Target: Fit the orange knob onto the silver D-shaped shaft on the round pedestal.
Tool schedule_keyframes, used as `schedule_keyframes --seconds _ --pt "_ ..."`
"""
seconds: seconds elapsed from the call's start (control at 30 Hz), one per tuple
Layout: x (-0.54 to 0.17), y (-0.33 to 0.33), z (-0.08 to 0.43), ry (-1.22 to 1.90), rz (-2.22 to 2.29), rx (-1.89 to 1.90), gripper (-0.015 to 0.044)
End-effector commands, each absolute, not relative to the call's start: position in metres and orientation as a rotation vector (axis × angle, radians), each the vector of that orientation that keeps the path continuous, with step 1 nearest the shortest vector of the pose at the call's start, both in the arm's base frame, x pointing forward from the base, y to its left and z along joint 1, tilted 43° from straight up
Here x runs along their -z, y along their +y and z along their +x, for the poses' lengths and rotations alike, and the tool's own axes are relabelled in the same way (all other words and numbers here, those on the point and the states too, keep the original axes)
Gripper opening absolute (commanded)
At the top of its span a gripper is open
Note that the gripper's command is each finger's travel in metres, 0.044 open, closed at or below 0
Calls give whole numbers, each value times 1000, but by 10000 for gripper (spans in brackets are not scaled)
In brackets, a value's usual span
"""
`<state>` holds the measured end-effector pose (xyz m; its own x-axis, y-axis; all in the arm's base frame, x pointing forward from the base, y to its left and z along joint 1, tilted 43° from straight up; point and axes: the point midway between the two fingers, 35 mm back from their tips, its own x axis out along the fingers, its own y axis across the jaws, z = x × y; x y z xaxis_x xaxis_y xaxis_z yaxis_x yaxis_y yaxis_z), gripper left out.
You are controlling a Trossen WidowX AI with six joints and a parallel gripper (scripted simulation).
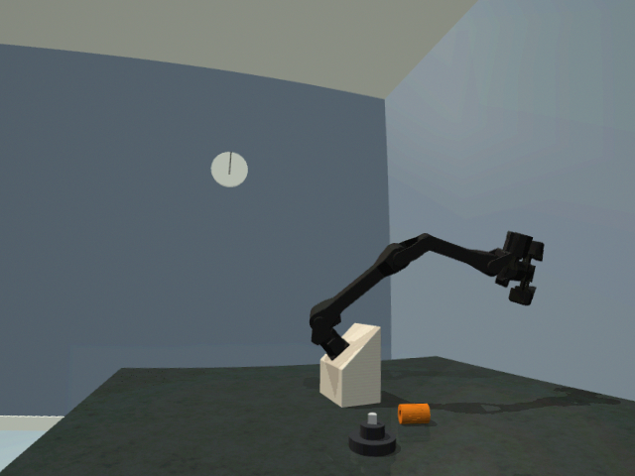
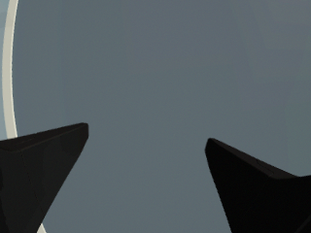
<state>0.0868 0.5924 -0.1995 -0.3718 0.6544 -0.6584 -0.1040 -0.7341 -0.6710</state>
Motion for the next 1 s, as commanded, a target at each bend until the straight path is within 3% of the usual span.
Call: schedule_keyframes --seconds 0.0,0.23,0.5,0.97 --pt "200 591 88 -717 -1379 -2138 426" --pt "208 546 144 249 -1206 -1933 440" --pt "206 467 203 1096 -845 -1258 440" --pt "187 365 241 1476 -382 -316 440"
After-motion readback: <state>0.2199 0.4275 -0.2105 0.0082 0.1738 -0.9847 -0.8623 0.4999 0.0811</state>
